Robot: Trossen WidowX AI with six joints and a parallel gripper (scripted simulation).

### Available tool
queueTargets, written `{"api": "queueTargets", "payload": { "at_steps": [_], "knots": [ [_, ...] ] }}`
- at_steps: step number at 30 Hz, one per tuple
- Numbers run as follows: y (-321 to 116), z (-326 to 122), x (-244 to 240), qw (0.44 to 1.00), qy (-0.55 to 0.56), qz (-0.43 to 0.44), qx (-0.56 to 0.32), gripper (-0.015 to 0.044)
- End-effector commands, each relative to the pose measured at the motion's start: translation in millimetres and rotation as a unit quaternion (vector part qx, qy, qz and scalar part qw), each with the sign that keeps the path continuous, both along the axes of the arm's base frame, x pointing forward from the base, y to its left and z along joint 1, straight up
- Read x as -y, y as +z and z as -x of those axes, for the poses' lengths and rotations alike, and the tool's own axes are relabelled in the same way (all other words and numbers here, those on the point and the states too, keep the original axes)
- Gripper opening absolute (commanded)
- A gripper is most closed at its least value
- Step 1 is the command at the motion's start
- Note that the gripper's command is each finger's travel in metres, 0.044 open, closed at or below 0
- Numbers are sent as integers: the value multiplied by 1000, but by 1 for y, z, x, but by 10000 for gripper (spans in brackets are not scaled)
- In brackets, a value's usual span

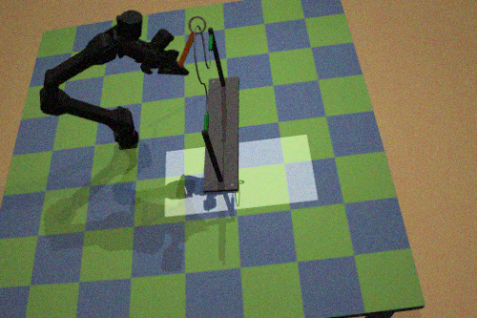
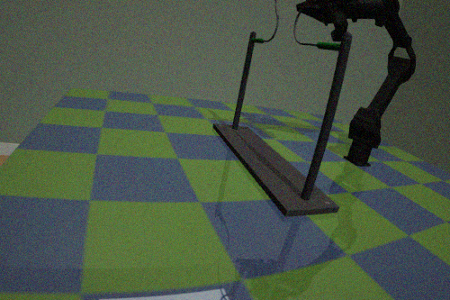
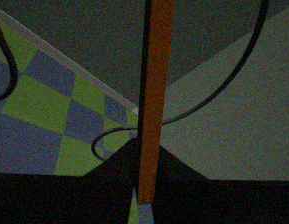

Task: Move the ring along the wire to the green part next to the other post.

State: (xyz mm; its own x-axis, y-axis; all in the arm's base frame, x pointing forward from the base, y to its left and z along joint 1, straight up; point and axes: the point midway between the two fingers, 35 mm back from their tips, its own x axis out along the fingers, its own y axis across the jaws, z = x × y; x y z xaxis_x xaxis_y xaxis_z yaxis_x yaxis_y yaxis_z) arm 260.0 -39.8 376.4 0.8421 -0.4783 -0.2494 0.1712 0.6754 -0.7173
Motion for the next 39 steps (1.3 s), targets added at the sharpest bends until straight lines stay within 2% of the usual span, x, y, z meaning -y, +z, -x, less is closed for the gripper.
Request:
{"api": "queueTargets", "payload": {
  "at_steps": [1,39],
  "knots": [
    [-1,1,2,999,-2,33,-4,-150],
    [13,2,11,962,-6,273,-20,-150]
  ]
}}
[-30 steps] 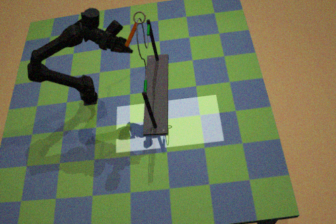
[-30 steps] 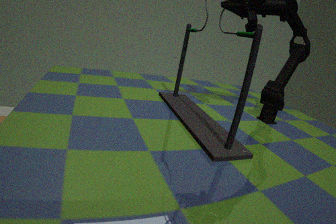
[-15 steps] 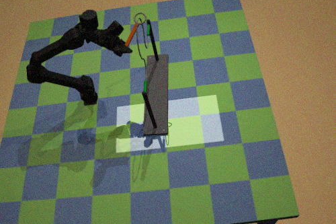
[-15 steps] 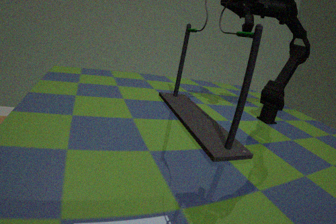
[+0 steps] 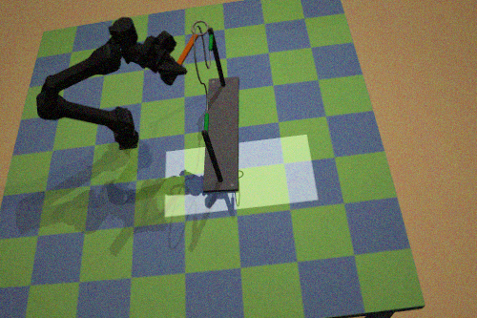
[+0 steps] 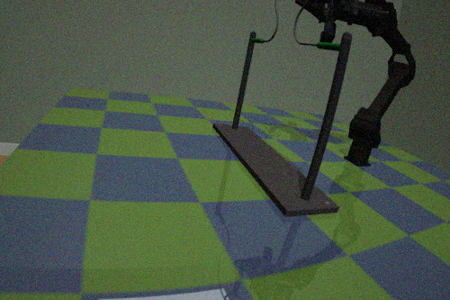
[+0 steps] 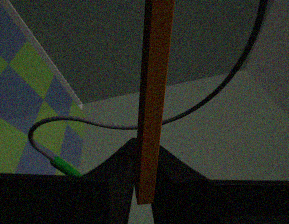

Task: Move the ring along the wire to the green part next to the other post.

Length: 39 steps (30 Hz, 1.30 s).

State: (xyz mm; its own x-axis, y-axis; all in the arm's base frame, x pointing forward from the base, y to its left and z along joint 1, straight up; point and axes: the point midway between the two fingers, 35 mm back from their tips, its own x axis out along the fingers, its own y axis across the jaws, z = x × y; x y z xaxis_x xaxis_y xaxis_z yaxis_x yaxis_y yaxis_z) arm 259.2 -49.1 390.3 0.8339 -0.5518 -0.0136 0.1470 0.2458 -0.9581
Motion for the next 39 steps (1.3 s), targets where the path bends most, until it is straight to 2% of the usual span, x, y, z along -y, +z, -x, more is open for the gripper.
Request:
{"api": "queueTargets", "payload": {
  "at_steps": [1,39],
  "knots": [
    [-1,1,1,999,-3,32,-4,-150],
    [13,1,3,972,-8,233,-18,-150]
  ]
}}
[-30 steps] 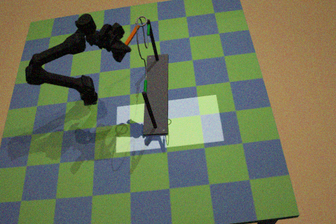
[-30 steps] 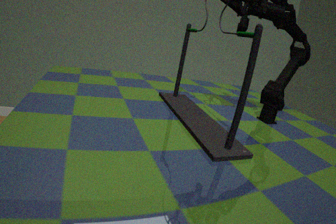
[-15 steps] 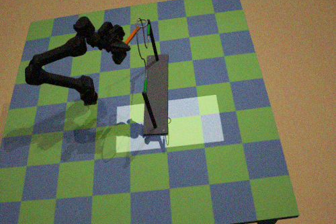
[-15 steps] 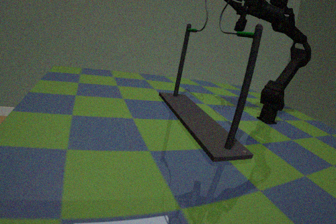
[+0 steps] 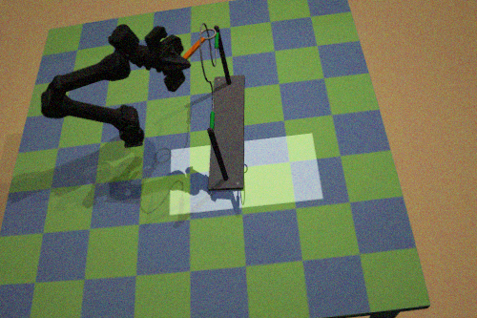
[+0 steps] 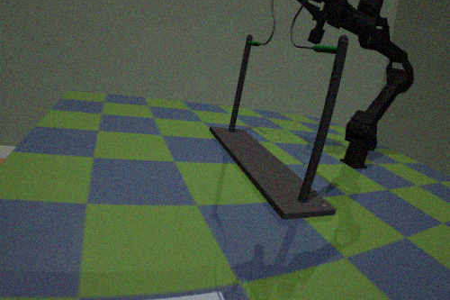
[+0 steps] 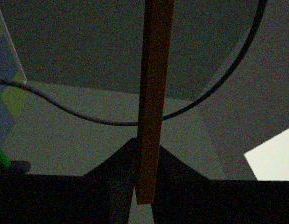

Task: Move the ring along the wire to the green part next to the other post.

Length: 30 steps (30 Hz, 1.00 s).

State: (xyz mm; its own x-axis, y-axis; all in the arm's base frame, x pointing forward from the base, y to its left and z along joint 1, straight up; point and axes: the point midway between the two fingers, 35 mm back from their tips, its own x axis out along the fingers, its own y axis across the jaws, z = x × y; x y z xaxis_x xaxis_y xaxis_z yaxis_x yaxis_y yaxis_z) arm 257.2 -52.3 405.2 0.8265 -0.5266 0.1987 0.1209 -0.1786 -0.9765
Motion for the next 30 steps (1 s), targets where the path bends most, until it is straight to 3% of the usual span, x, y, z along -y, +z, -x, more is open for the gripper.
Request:
{"api": "queueTargets", "payload": {
  "at_steps": [1,30],
  "knots": [
    [-2,-1,-1,1000,0,25,-5,-150],
    [7,-1,-3,986,-4,163,-14,-150]
  ]
}}
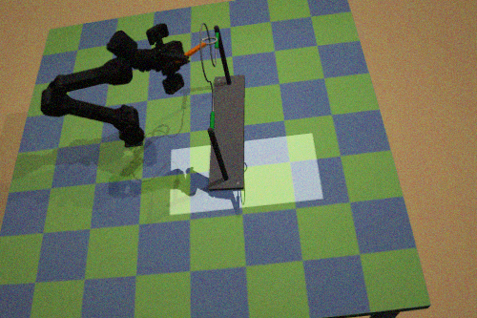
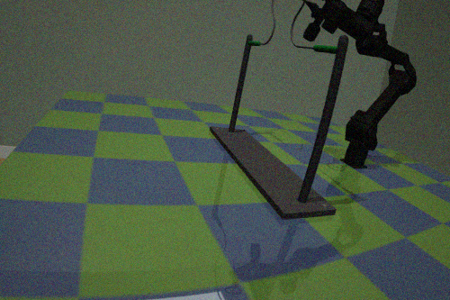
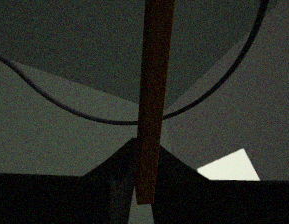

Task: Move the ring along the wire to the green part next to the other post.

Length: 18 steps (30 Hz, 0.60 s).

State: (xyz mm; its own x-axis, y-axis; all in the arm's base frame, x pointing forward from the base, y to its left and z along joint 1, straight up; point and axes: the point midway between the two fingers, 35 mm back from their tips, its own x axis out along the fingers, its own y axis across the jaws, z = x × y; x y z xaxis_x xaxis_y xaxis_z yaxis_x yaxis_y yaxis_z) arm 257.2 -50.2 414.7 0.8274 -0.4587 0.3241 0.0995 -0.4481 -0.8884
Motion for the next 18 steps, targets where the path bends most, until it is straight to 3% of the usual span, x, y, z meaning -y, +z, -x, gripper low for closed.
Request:
{"api": "queueTargets", "payload": {
  "at_steps": [1,18],
  "knots": [
    [-2,-1,-1,1000,0,26,-5,-150],
    [1,-1,-2,996,-2,91,-9,-150]
  ]
}}
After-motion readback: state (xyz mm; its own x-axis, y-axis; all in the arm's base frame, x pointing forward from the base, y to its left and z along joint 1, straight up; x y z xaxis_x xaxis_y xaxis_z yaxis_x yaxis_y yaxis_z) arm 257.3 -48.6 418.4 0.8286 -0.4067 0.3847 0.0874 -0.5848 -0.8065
